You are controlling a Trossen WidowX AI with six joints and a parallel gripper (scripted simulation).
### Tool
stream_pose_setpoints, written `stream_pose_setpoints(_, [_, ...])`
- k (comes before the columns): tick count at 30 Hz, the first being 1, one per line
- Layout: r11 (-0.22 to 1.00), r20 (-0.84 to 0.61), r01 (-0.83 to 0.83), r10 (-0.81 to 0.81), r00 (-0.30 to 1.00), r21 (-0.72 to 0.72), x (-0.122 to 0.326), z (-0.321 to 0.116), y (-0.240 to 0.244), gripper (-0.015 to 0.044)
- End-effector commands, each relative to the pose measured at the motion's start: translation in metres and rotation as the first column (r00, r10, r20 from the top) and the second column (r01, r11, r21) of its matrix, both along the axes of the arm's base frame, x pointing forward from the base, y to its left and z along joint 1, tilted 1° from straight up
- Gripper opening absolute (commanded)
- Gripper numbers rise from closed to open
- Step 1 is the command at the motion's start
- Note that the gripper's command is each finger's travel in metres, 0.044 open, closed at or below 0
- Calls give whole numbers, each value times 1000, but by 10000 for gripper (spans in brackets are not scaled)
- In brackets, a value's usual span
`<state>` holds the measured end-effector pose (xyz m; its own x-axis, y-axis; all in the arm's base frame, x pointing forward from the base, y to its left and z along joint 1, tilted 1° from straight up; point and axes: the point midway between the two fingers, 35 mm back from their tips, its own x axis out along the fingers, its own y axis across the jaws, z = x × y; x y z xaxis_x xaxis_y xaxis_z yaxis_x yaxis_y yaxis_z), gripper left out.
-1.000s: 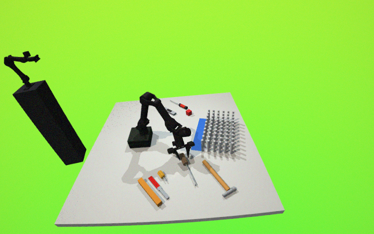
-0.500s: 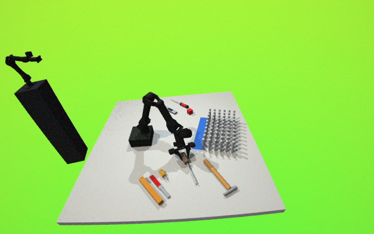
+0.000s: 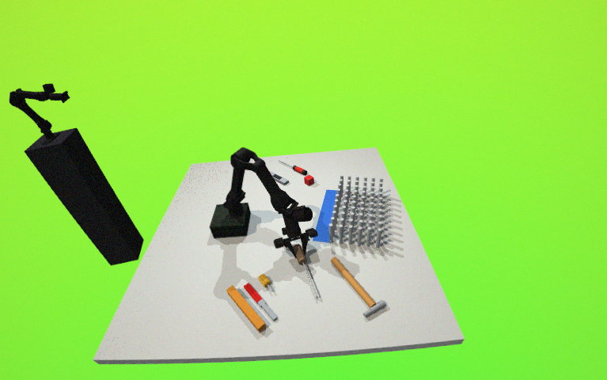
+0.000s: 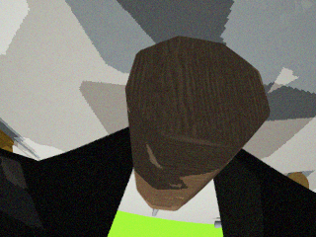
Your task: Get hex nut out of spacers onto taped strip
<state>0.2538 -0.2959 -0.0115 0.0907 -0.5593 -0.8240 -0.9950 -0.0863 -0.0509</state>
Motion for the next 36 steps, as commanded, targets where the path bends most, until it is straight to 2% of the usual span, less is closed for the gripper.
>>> stream_pose_setpoints(1, [1000,32,12,-11,999,-15,7,32,-6,0])
stream_pose_setpoints(17, [999,-8,-34,34,999,-21,-4,159,0,0])
stream_pose_setpoints(23, [999,-9,-44,44,999,-21,-2,161,4,0])
stream_pose_setpoints(36, [973,-12,-228,228,974,-20,38,163,73,0])
